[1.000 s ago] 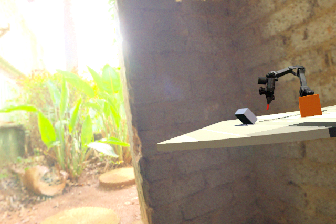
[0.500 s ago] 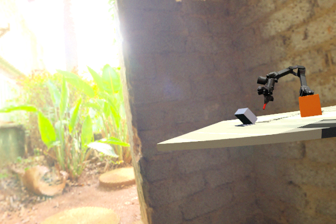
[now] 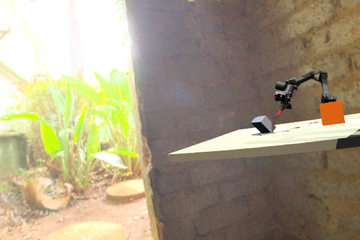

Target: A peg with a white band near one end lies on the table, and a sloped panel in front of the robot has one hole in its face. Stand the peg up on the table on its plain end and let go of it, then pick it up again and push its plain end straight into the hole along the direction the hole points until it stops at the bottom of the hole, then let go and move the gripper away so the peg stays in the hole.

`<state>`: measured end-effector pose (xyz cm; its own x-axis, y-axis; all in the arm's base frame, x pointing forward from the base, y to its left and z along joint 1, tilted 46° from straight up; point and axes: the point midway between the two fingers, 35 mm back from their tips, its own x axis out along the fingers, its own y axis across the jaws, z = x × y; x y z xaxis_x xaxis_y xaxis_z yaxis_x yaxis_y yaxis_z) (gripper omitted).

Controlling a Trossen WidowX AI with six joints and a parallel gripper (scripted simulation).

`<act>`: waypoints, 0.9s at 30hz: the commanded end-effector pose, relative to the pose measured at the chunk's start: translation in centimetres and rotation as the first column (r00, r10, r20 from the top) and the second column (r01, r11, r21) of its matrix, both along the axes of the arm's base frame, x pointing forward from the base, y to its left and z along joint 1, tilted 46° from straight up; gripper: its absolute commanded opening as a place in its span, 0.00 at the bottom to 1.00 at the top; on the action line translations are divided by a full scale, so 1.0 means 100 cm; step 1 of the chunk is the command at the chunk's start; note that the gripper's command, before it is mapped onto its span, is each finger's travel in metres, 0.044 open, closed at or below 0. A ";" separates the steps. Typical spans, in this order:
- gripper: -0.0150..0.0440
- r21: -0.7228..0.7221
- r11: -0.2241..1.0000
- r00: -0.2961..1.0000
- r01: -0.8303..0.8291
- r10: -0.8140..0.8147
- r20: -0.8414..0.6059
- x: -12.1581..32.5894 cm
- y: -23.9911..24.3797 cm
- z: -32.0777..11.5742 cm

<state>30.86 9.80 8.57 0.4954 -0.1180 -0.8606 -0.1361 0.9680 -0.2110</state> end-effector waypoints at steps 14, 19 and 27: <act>0.25 0.100 0.995 0.998 -0.002 -0.004 0.065 0.014 0.012 -0.002; 0.25 0.111 0.994 0.997 -0.003 -0.005 0.072 0.020 0.014 -0.006; 0.25 0.129 0.992 0.996 -0.006 -0.005 0.085 0.029 0.018 -0.013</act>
